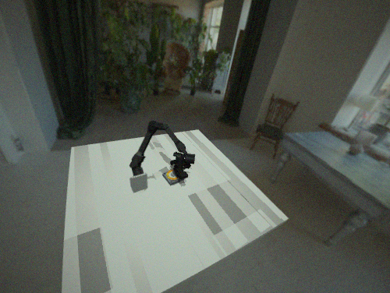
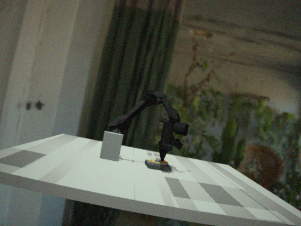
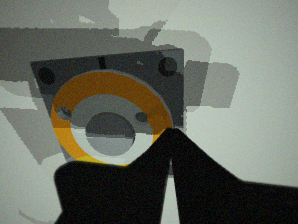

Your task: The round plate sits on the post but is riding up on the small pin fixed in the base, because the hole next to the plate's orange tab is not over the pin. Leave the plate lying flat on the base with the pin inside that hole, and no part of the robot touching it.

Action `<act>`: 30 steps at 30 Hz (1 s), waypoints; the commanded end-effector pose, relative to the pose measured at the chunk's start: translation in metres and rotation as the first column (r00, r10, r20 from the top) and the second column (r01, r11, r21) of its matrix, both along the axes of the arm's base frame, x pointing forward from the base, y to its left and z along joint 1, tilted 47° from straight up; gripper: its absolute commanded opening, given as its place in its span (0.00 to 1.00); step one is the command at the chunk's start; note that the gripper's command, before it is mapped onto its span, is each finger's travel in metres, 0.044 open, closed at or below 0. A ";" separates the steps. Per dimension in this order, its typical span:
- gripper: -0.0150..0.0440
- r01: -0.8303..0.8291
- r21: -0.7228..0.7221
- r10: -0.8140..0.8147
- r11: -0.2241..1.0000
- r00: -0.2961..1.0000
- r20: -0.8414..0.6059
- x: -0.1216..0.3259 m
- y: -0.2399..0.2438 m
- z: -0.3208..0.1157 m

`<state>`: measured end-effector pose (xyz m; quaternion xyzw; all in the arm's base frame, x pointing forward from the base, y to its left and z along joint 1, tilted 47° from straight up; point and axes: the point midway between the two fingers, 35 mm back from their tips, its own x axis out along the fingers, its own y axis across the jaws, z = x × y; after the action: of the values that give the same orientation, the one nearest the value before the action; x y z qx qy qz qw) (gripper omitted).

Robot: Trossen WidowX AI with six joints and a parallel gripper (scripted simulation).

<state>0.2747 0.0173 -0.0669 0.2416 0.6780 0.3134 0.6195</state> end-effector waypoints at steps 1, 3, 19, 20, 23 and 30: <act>0.25 0.003 0.004 -0.003 1.000 1.000 -0.004 0.005 0.003 -0.001; 0.25 0.003 0.004 -0.003 1.000 1.000 -0.004 0.008 0.004 0.000; 0.25 0.003 0.005 -0.003 1.000 1.000 -0.004 0.024 0.017 0.009; 0.25 0.003 0.005 -0.003 1.000 1.000 -0.004 0.025 0.018 0.010; 0.25 0.003 0.005 -0.003 1.000 1.000 -0.004 0.027 0.020 0.011; 0.25 0.003 0.005 -0.003 1.000 1.000 -0.003 0.029 0.023 0.014</act>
<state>0.3015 0.0353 -0.0570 0.2444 0.6793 0.3105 0.6184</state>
